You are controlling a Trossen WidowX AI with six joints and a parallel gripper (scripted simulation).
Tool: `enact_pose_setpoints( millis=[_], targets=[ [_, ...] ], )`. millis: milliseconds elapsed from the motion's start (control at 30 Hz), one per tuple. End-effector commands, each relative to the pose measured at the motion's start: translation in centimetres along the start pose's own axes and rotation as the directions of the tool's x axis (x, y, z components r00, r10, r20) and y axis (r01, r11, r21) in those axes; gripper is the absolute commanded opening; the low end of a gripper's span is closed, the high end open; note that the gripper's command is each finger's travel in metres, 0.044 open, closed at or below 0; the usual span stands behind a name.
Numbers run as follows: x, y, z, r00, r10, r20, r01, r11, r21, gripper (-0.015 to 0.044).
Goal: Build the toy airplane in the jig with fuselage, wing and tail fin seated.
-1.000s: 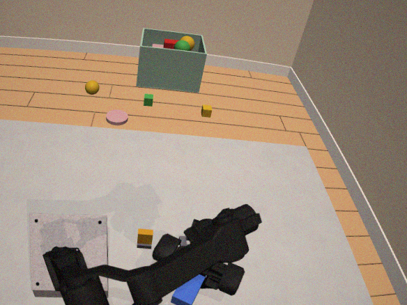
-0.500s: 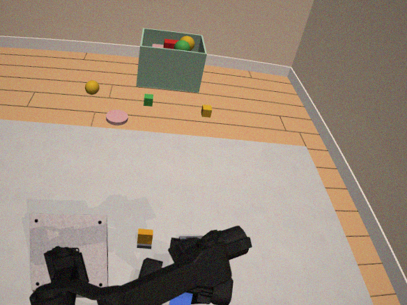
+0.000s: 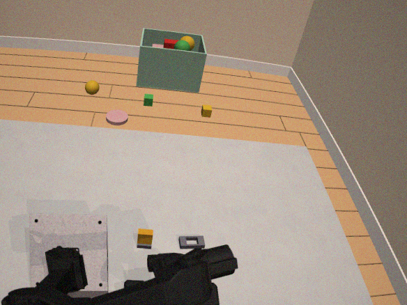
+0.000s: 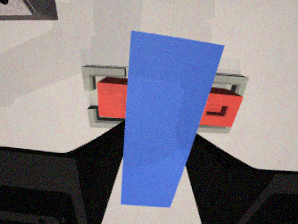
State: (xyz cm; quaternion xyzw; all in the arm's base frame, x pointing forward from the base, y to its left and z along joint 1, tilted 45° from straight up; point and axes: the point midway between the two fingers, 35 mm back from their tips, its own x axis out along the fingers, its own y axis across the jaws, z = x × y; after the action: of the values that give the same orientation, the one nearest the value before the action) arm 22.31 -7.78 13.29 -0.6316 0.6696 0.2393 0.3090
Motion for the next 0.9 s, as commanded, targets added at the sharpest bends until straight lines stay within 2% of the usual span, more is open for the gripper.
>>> enact_pose_setpoints(
  millis=[0,167,200,867],
  targets=[
    [0.2,0.3,-0.2,1.000,-0.001,-0.004,0.001,1.000,-0.025,0.0053],
    [0.2,0.3,-0.2,1.000,-0.001,-0.004,0.001,1.000,-0.025,0.0184],
    [0.2,0.3,-0.2,1.000,-0.001,-0.004,0.001,1.000,-0.025,0.0195],
    [1.5,0.2,-0.2,1.000,-0.001,-0.003,0.001,1.000,-0.025,0.0195]
  ],
)
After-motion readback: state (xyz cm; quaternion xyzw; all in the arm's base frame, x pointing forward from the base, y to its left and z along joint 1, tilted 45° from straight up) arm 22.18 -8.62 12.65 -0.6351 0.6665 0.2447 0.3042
